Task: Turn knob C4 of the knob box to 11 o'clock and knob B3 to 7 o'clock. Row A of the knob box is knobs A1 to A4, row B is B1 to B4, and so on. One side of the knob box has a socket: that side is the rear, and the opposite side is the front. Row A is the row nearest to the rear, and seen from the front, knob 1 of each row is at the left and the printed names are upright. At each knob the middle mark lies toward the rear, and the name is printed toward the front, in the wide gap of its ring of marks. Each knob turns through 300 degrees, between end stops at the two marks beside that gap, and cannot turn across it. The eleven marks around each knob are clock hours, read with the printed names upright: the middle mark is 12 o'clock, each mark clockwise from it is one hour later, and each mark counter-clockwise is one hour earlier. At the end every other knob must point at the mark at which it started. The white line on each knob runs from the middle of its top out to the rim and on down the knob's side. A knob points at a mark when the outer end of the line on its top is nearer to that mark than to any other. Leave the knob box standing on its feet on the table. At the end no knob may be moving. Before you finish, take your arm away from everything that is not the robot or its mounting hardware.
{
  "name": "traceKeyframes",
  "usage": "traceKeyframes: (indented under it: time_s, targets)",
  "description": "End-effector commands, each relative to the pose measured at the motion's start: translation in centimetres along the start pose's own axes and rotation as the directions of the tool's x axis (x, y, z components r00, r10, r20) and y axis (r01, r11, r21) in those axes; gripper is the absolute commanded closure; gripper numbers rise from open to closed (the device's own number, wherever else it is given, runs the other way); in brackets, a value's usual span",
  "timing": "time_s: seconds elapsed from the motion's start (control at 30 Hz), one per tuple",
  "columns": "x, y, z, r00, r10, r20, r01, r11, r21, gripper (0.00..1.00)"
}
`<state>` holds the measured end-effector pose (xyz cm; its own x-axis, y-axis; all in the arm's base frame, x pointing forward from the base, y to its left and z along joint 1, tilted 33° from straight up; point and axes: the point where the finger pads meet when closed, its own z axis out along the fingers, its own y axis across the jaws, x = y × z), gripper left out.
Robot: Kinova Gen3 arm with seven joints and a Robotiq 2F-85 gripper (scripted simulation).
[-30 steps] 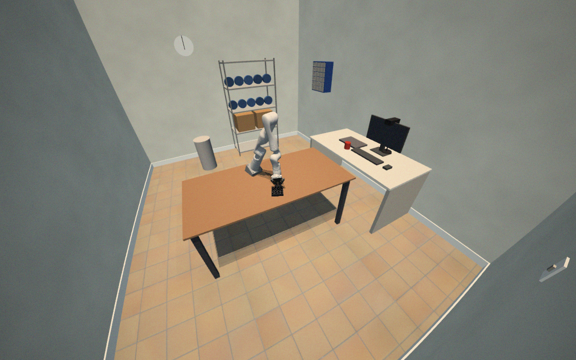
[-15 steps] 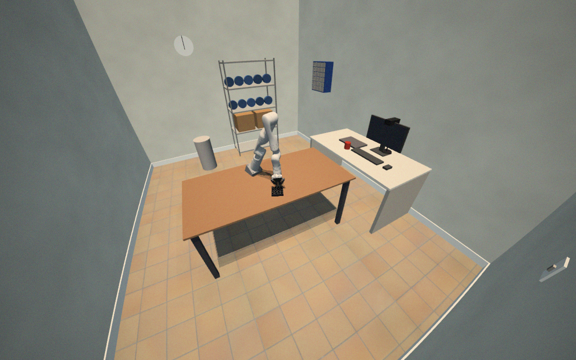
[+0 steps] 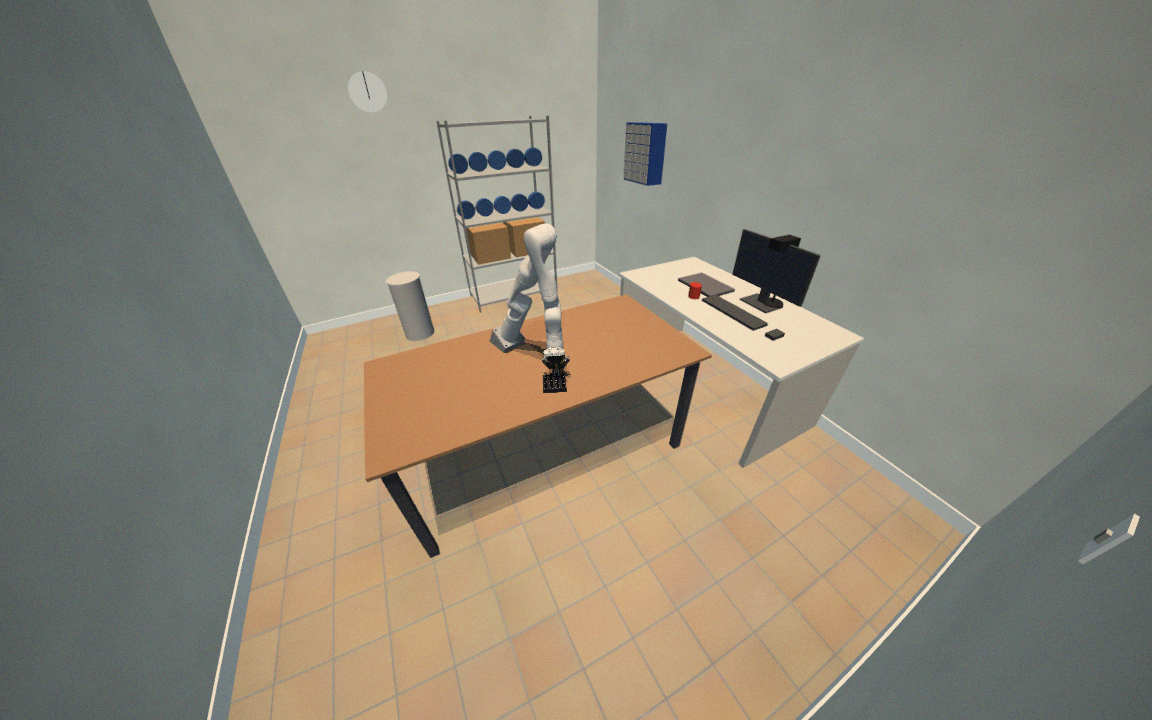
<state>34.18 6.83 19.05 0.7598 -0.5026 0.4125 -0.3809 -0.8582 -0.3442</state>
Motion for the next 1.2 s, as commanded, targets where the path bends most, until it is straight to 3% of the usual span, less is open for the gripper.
traceKeyframes:
  time_s: [0.0,1.17]
  targets:
    - [-0.19,-0.05,0.07,1.0,-0.004,-0.004,0.004,1.0,-0.001,0.92]
    - [-0.19,-0.05,0.07,1.0,-0.014,-0.004,0.014,1.0,-0.001,0.92]
